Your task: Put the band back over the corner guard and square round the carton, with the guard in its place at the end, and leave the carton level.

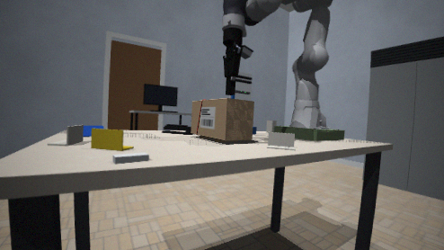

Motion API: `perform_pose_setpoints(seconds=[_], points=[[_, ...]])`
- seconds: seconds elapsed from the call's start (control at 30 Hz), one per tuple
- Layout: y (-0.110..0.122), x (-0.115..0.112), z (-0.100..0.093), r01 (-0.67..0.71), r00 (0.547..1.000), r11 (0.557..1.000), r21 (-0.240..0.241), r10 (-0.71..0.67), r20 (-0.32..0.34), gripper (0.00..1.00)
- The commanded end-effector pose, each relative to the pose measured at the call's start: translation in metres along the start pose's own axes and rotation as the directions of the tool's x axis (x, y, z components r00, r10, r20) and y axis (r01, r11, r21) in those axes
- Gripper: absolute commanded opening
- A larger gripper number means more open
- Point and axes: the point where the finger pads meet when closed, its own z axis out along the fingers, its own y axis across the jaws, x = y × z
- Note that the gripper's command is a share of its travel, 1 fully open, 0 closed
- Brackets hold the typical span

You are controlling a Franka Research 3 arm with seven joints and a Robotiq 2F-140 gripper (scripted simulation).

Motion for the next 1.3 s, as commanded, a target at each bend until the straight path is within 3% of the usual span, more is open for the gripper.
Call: perform_pose_setpoints(seconds=[0.0,1.27], points=[[-0.001,-0.0018,-0.0006,-0.024,1.0,1.0,0.004,0.024,0.004,0.18],[-0.001,-0.0019,0.0054,-0.024,1.0,1.0,0.004,0.024,0.004,0.18]])
